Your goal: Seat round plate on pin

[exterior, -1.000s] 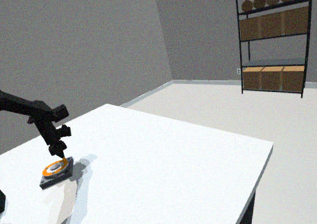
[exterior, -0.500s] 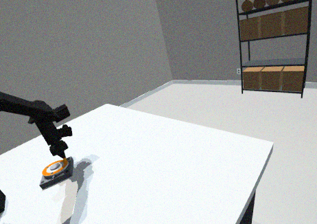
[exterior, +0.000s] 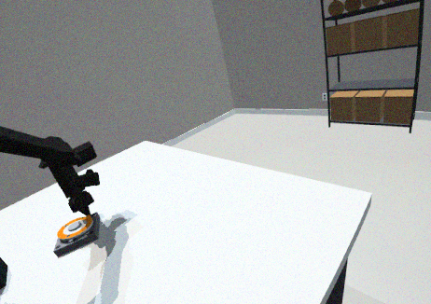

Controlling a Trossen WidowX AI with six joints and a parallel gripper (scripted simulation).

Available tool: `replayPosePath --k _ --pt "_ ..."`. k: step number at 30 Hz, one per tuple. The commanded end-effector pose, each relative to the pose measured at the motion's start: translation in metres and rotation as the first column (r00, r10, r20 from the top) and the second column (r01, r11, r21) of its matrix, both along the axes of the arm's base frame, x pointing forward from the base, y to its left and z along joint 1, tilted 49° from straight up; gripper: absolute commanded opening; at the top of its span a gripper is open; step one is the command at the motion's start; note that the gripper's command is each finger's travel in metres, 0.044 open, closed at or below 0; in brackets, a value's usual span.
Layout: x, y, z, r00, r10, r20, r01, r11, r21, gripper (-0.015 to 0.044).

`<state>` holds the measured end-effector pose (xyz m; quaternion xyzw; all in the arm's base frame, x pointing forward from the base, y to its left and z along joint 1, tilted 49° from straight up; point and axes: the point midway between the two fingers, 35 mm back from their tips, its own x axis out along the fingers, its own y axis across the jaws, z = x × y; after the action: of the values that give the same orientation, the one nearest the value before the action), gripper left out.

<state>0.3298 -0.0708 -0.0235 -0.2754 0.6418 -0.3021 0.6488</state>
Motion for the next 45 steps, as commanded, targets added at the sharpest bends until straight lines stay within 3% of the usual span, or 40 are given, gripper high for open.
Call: replayPosePath --k 1,45 --pt "0.000 -0.005 0.004 1.000 -0.004 0.003 0.004 1.000 -0.008 0.0000" --pt "-0.021 -0.031 0.036 1.000 -0.004 0.001 0.004 1.000 -0.009 0.0000"
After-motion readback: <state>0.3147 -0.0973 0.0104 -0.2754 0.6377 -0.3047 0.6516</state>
